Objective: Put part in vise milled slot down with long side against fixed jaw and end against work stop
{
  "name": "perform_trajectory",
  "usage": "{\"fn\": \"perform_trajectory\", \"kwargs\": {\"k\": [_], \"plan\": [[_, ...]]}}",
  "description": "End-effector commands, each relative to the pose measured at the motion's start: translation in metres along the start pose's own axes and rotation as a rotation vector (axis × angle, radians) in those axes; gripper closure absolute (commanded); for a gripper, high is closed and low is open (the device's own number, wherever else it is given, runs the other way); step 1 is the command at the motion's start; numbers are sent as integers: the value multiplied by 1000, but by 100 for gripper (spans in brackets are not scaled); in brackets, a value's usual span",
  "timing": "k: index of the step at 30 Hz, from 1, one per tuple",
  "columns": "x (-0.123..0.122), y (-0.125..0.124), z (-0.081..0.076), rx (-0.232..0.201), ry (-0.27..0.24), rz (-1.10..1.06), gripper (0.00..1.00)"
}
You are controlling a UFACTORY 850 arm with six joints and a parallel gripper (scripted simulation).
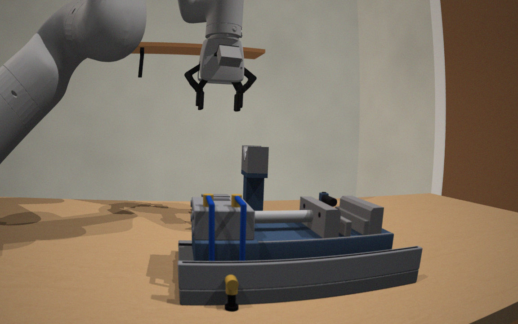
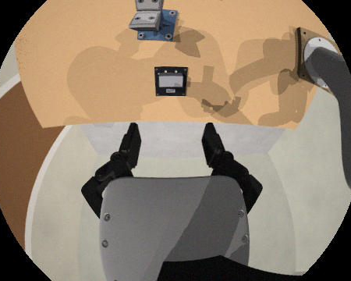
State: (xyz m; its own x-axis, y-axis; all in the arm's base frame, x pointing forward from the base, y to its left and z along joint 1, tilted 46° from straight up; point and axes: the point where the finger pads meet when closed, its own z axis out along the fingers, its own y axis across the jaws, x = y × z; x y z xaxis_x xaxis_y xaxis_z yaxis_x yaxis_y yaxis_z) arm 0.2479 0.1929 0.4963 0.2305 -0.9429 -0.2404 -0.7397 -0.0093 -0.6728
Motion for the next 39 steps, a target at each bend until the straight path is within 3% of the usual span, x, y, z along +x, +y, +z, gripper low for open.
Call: {"fn": "perform_trajectory", "kwargs": {"k": [1, 12, 27, 39], "plan": [[0, -1, 1, 1, -1, 0, 11], [0, -1, 9, 1, 0, 0, 11], [-1, 0, 36, 1, 0, 0, 11], [-1, 0, 82, 1, 0, 0, 11]]}}
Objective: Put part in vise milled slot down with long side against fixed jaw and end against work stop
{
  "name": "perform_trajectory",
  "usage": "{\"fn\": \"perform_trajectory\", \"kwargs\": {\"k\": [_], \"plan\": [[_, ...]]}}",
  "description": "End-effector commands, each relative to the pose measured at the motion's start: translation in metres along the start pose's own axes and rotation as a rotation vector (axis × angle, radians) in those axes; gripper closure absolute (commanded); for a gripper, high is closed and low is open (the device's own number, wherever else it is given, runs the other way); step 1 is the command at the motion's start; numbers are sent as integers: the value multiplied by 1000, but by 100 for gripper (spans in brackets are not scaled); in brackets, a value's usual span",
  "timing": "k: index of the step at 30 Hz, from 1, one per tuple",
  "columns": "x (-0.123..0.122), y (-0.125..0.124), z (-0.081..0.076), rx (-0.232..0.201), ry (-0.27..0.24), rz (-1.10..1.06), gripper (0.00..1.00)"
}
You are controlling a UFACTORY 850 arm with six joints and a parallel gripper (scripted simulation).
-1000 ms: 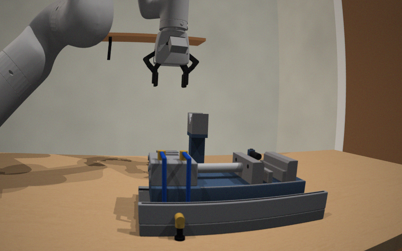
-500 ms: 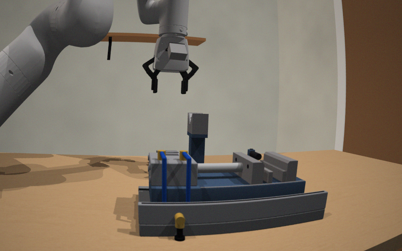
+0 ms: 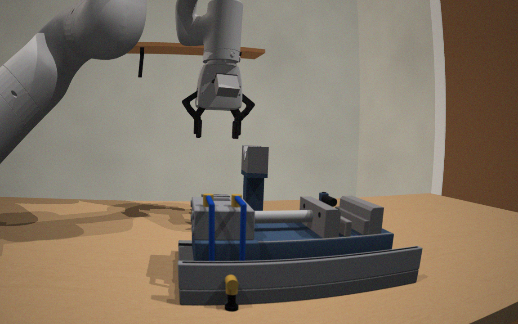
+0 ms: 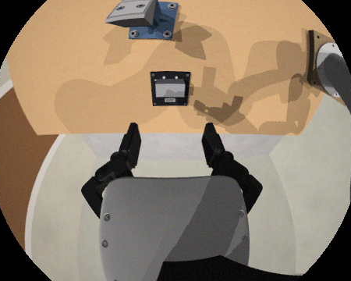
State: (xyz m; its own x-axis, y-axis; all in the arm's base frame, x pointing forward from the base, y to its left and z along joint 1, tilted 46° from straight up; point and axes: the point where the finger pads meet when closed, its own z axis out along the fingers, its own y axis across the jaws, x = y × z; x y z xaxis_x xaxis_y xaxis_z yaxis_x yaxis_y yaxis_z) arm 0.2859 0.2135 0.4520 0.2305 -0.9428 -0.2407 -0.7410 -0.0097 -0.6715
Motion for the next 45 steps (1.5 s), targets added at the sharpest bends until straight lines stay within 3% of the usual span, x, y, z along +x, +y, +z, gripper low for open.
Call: {"fn": "perform_trajectory", "kwargs": {"k": [1, 20, 45], "plan": [[-1, -2, 25, 3, 0, 0, 11], [-1, -2, 78, 3, 0, 0, 11], [-2, -1, 111, 3, 0, 0, 11]]}}
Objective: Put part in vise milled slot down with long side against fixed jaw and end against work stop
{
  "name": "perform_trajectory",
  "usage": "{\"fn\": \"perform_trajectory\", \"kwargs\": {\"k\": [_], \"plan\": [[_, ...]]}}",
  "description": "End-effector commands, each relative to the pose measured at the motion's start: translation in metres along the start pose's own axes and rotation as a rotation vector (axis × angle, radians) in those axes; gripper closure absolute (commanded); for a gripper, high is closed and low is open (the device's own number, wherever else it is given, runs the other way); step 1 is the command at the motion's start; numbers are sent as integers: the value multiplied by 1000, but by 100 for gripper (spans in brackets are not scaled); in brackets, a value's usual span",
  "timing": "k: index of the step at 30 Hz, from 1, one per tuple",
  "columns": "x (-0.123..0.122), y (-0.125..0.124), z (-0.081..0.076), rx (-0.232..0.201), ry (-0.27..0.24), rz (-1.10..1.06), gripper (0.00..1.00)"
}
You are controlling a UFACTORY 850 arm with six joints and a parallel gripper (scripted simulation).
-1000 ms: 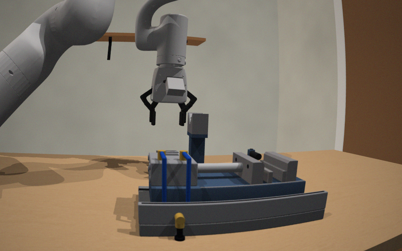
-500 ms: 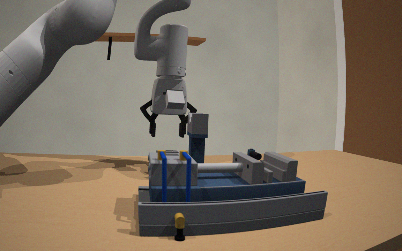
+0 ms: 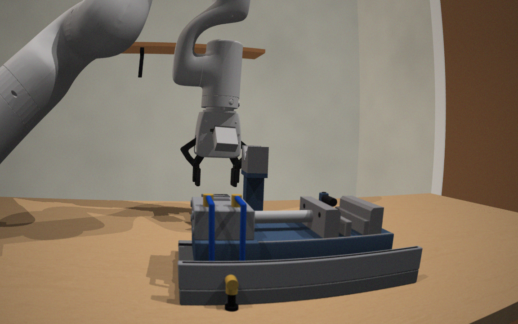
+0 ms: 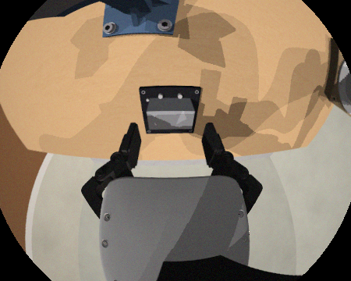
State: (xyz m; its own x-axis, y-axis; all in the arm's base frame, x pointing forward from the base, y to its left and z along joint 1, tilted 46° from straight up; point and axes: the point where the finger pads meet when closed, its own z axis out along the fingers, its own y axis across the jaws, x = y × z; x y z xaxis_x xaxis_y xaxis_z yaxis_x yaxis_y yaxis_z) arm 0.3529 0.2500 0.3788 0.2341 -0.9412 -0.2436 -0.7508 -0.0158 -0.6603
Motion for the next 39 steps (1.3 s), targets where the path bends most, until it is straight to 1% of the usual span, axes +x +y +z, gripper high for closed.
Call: {"fn": "perform_trajectory", "kwargs": {"k": [1, 9, 25, 39], "plan": [[0, -1, 7, 19, 5, 1, 11], [0, -1, 15, 19, 5, 1, 11], [0, -1, 27, 19, 5, 1, 11], [0, -1, 35, 19, 5, 1, 11]]}}
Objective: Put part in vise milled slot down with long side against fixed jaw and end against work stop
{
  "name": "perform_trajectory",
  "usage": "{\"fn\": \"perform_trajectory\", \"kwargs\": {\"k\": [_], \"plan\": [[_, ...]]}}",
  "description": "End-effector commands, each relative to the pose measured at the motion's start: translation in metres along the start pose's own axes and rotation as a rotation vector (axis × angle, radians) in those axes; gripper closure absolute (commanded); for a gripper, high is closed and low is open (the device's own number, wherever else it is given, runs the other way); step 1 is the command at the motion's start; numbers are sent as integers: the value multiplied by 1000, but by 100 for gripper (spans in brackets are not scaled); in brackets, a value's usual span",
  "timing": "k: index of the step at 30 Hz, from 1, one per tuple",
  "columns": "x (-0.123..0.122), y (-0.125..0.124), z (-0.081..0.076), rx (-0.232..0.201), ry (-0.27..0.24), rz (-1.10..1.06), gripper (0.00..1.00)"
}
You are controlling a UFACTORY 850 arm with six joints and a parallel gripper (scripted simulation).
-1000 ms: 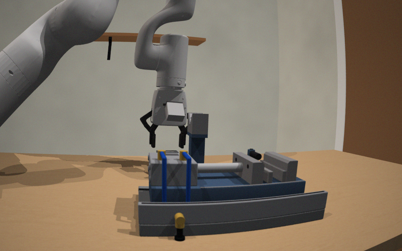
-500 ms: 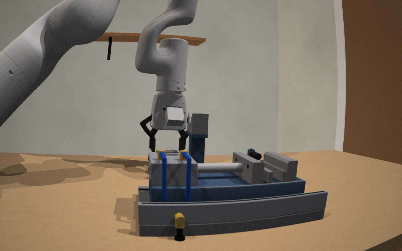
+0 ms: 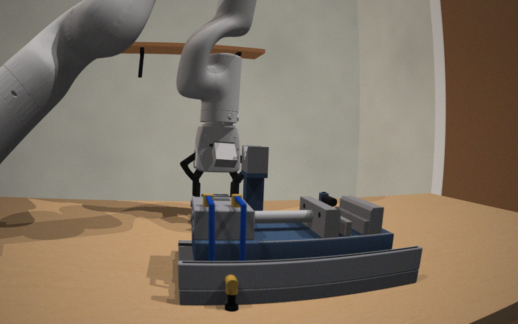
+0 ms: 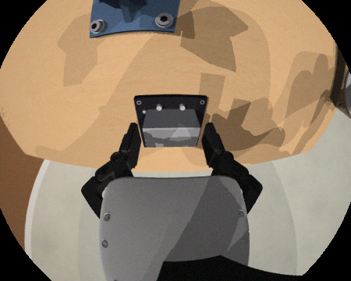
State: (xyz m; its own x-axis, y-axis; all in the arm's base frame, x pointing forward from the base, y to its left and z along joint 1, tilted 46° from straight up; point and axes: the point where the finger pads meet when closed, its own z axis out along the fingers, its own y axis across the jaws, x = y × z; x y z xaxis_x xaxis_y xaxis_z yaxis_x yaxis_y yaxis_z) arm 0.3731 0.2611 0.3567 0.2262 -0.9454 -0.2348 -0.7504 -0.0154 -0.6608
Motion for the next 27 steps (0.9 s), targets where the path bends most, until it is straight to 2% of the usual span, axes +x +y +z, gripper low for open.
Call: {"fn": "perform_trajectory", "kwargs": {"k": [1, 27], "plan": [[0, 0, 3, 18, -8, 1, 11], [0, 0, 8, 18, -8, 1, 11]]}}
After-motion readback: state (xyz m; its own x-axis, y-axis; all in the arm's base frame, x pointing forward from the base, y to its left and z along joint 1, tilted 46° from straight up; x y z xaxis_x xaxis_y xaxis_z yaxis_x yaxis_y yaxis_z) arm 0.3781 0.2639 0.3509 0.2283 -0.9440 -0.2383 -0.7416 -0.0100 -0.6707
